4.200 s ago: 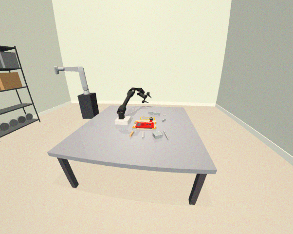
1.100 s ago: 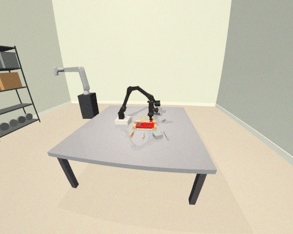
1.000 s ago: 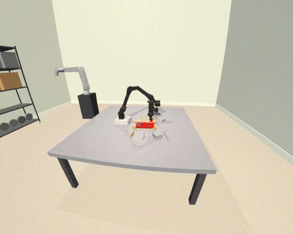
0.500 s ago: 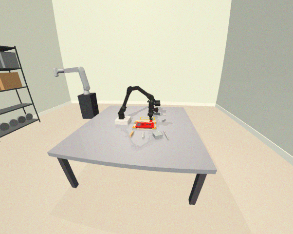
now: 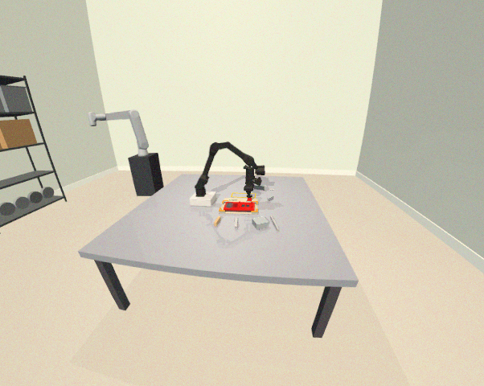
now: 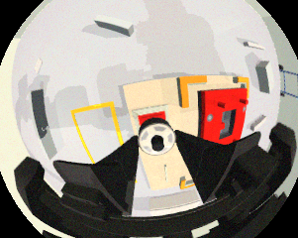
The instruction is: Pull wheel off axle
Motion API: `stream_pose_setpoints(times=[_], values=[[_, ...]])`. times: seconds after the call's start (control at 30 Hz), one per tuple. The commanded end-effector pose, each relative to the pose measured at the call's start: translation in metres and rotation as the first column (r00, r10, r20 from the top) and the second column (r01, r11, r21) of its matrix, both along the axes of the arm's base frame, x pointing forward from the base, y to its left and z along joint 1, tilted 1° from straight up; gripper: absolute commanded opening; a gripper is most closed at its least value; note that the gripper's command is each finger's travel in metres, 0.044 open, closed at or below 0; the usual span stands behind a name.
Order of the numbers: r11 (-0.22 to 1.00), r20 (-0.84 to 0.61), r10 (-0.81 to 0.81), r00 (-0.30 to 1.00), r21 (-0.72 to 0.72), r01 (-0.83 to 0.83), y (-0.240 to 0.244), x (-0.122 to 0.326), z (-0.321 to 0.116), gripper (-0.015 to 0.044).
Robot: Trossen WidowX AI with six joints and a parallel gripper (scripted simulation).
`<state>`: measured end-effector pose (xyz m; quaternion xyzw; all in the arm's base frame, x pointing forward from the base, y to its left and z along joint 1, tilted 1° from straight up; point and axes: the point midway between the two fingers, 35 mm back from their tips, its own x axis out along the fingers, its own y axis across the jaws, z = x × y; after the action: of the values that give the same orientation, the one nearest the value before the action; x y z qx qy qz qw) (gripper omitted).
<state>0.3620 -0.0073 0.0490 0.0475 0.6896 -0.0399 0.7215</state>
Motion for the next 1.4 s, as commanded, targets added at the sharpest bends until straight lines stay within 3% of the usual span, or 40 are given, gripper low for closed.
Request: stream_pose_setpoints(times=[0.0,1.37], values=[[1.000,0.007,0.001,1.000,0.001,-0.001,0.000,0.001,0.007,0.0000],[1.000,0.008,0.002,1.000,0.003,-0.002,0.000,0.000,0.021,0.0000]])
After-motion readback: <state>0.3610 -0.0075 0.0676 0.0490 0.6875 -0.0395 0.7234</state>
